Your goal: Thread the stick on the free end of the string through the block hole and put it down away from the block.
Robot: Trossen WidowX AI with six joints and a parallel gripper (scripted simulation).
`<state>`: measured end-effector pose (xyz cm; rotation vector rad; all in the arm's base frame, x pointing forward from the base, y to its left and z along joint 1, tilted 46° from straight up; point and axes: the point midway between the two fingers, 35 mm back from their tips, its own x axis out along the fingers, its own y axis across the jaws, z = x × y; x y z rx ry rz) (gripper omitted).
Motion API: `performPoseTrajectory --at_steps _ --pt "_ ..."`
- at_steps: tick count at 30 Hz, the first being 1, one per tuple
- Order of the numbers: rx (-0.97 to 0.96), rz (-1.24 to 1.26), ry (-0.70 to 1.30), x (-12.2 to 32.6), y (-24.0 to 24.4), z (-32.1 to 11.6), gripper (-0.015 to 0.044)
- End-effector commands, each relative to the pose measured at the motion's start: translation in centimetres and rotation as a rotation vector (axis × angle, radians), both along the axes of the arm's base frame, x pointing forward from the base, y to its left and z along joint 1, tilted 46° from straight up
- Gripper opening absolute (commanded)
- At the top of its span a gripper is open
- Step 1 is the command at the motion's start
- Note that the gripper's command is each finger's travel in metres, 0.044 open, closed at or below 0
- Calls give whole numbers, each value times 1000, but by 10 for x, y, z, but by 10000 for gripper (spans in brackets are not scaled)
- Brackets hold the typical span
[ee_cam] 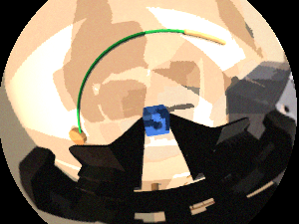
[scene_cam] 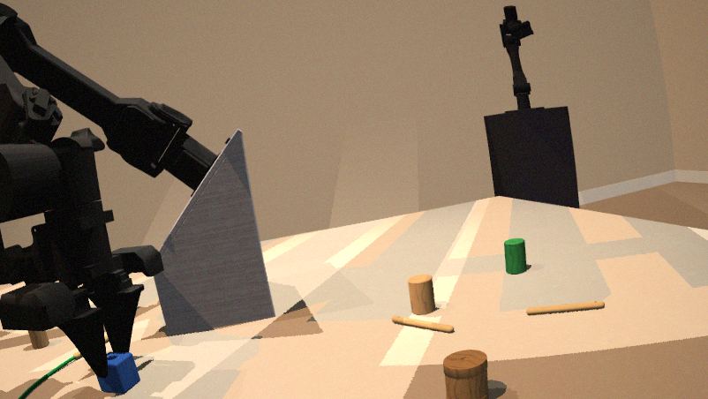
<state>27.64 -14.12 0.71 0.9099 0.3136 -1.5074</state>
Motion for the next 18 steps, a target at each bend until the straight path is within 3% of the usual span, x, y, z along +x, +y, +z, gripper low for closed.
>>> performPoseTrajectory --at_steps 1,18 --pt "0 0 0 0 0 0 15" --pt "1 0 0 -1 6 6 0"
